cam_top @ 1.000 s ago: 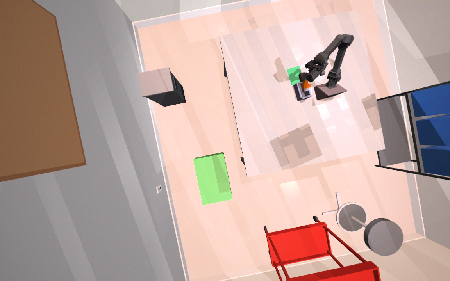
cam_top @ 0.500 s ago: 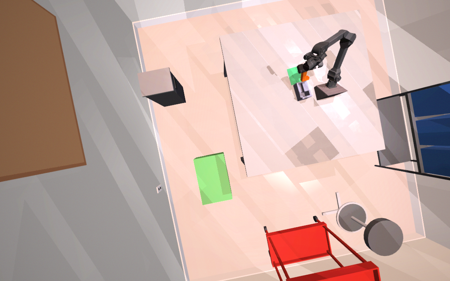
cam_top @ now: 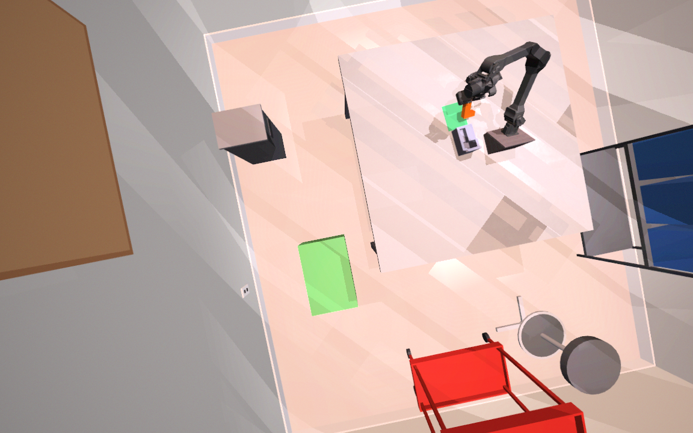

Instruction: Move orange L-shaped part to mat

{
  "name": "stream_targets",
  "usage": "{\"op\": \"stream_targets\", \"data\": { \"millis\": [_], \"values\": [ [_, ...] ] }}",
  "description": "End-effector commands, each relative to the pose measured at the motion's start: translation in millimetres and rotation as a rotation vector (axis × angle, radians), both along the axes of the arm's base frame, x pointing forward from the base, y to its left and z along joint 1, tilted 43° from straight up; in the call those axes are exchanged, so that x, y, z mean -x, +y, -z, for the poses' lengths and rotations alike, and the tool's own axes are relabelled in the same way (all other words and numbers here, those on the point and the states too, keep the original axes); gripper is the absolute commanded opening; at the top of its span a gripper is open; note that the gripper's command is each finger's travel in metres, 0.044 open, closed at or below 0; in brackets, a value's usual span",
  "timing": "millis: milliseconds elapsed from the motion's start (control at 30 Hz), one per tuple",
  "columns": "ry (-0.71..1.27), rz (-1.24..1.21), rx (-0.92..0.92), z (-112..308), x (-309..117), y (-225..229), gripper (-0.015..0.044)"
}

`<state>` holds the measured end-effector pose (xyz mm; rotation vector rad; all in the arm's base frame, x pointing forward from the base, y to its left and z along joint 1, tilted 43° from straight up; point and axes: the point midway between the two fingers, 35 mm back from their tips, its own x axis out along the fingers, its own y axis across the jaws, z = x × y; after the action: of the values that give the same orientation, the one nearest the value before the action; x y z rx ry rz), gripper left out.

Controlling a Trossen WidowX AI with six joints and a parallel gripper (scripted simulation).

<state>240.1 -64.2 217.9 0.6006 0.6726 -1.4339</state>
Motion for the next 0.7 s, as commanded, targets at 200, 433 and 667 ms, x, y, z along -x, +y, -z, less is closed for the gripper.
{"op": "stream_targets", "data": {
  "millis": [200,433,667],
  "values": [
    [-0.007,-0.002,0.001,4.4,-0.5,-9.2,0.0000],
    [-0.007,-0.002,0.001,12.5,-0.8,-16.9,0.0000],
    [-0.008,-0.002,0.002,20.7,-1.0,-24.6,0.0000]
  ]
}}
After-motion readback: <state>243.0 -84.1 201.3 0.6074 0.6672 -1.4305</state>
